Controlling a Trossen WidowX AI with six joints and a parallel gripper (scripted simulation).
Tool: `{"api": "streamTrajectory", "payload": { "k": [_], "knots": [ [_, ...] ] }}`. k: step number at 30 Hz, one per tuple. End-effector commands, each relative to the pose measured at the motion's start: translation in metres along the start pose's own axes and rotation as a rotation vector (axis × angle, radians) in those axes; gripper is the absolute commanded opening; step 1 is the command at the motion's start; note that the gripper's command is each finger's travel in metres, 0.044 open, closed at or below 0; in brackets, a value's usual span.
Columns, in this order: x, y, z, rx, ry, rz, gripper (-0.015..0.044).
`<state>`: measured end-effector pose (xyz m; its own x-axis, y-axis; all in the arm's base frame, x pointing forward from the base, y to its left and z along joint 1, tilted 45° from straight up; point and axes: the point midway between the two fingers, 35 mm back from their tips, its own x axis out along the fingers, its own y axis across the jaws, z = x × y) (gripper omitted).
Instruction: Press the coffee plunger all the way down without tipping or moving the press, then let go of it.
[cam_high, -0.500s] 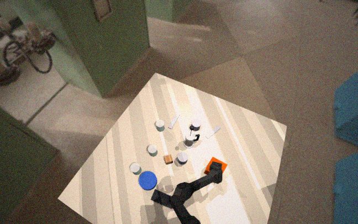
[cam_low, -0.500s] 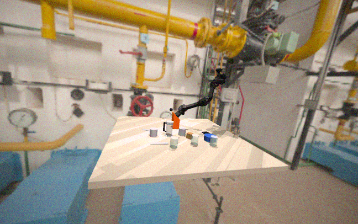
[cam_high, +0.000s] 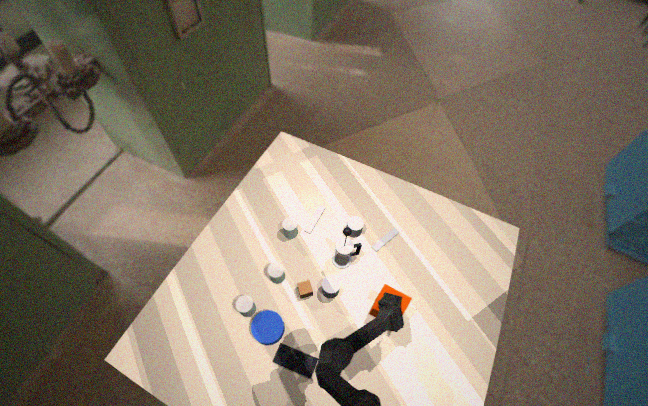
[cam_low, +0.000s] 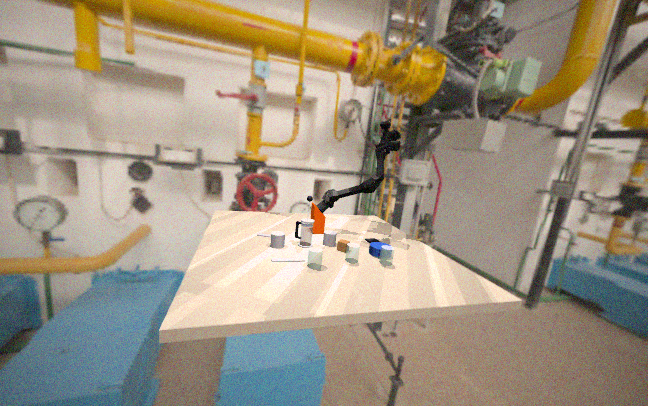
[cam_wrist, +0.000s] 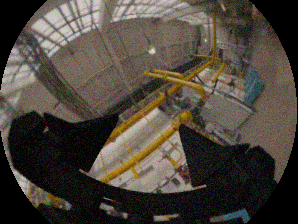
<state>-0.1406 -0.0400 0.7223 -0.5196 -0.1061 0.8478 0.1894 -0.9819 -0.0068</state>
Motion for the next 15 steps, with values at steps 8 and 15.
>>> {"api": "streamTrajectory", "payload": {
  "k": [8, 15],
  "knots": [
    [-0.008, 0.07, -0.084, 0.113, 0.205, 0.247, 0.044],
    [-0.038, 0.14, -0.143, 0.211, 0.373, 0.475, 0.044]
  ]
}}
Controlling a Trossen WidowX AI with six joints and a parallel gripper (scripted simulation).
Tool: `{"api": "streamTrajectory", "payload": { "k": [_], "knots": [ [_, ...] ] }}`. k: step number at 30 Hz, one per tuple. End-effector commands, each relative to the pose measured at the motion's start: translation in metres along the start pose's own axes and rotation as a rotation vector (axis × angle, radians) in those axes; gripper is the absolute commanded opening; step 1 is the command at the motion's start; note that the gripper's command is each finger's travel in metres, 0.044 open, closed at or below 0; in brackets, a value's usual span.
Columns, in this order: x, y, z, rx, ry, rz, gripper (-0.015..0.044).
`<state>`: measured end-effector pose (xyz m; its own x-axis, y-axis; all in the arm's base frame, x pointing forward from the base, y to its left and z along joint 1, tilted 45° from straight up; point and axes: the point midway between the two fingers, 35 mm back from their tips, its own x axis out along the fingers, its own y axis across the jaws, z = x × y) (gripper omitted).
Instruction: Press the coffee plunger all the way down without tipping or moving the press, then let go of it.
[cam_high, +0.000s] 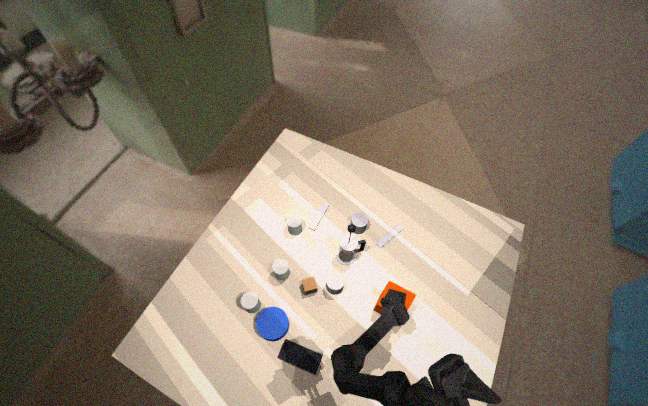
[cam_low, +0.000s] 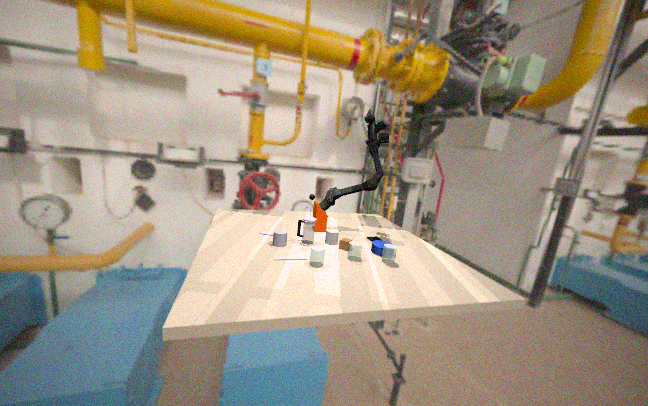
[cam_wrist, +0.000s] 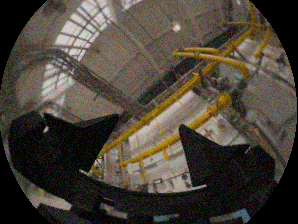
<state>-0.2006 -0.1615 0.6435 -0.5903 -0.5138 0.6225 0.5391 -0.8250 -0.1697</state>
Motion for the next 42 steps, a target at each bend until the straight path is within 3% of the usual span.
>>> {"api": "streamTrajectory", "payload": {
  "k": [1, 9, 18, 31, 42],
  "knots": [
    [0.007, 0.038, -0.051, 0.045, 0.116, 0.133, 0.044],
    [-0.013, 0.132, -0.133, 0.149, 0.336, 0.444, 0.044],
    [-0.082, 0.244, -0.202, 0.254, 0.576, 0.824, 0.044],
    [-0.265, 0.364, -0.252, 0.394, 0.955, 1.437, 0.044],
    [-0.443, 0.373, -0.253, 0.472, 1.362, 1.908, 0.044]
  ]
}}
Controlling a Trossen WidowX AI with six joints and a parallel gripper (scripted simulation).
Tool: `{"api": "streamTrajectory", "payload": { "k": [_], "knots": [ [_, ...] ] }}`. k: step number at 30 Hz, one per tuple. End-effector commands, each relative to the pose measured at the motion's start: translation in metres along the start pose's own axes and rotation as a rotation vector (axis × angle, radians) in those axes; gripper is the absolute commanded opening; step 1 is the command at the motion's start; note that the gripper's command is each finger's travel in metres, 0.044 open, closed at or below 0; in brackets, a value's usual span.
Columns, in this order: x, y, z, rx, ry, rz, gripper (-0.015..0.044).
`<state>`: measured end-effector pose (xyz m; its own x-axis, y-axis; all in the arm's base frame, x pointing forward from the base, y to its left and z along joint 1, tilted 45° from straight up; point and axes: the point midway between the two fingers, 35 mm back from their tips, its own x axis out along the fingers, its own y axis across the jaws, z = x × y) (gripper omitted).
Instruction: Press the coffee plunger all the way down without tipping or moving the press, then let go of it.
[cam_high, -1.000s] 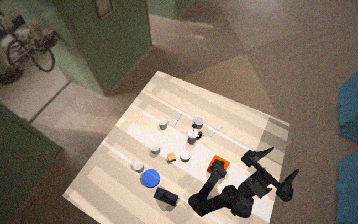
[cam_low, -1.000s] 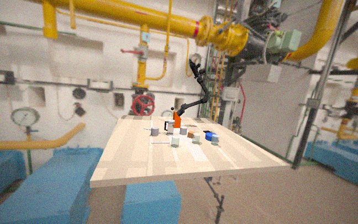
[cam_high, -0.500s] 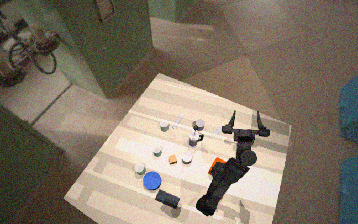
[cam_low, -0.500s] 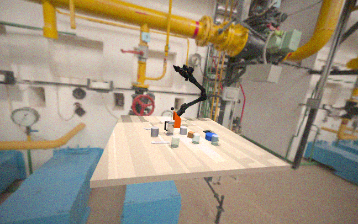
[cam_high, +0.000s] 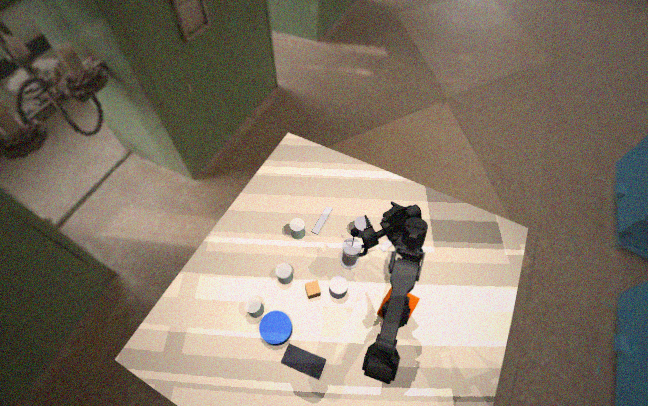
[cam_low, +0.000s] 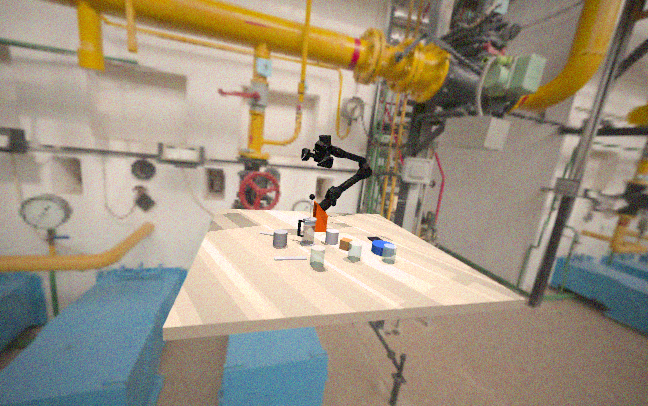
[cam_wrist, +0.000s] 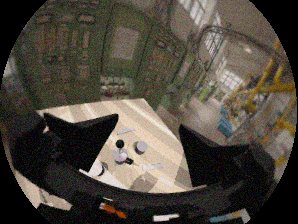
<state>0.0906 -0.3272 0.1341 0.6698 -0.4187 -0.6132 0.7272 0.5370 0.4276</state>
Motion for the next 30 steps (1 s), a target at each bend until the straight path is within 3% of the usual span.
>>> {"api": "streamTrajectory", "payload": {
  "k": [1, 4, 14, 30],
  "knots": [
    [0.021, 0.026, -0.044, 0.064, 0.131, 0.133, 0.044],
    [0.029, 0.047, -0.071, 0.108, 0.215, 0.212, 0.044],
    [0.045, 0.06, -0.125, 0.102, 0.219, 0.239, 0.044],
    [0.061, 0.065, -0.131, 0.097, 0.22, 0.245, 0.044]
  ]
}}
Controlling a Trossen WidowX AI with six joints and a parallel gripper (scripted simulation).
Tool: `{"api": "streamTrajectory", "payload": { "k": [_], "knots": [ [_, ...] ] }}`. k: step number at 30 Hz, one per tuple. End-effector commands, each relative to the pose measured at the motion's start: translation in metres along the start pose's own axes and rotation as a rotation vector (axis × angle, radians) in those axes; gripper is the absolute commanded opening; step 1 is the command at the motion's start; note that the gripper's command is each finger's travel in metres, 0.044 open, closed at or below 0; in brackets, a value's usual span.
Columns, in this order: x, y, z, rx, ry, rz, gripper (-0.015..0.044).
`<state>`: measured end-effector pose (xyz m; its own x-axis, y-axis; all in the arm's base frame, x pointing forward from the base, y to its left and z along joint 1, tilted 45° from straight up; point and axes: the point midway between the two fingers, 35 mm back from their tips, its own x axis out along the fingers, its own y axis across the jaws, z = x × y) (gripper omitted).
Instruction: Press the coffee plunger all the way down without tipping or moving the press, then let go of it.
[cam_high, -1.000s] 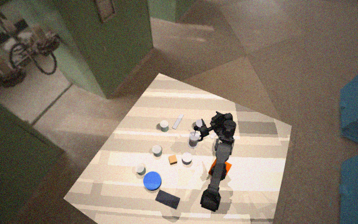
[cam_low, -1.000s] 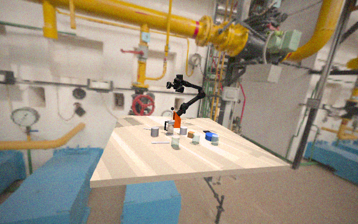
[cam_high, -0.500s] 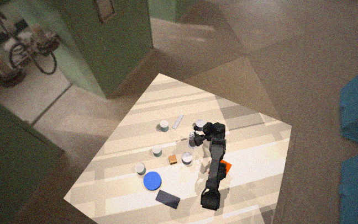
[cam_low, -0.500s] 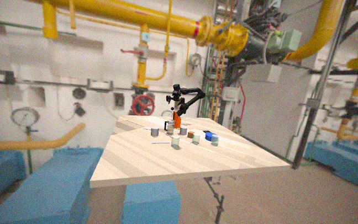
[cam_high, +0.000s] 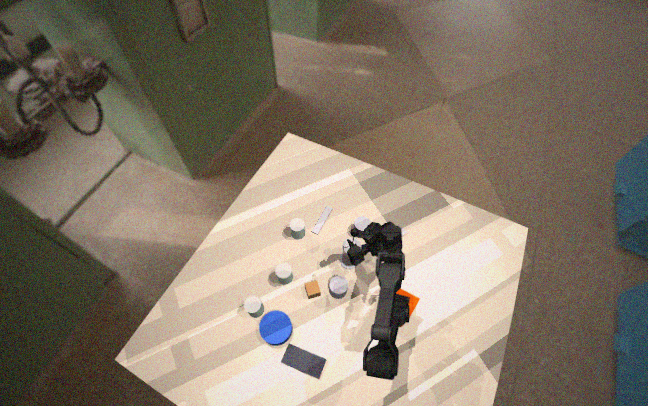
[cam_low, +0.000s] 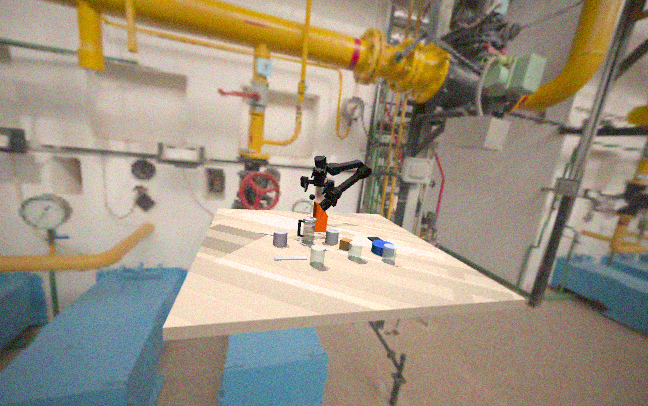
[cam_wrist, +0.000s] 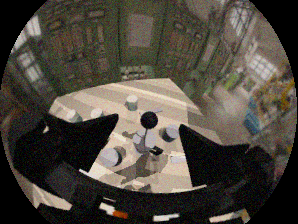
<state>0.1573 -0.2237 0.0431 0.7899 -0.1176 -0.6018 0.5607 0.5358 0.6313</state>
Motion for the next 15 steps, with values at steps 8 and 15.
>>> {"api": "streamTrajectory", "payload": {
  "k": [8, 15],
  "knots": [
    [0.018, -0.001, -0.004, 0.012, 0.007, -0.003, 0.044],
    [0.028, 0.0, -0.005, 0.013, 0.005, -0.001, 0.044]
  ]
}}
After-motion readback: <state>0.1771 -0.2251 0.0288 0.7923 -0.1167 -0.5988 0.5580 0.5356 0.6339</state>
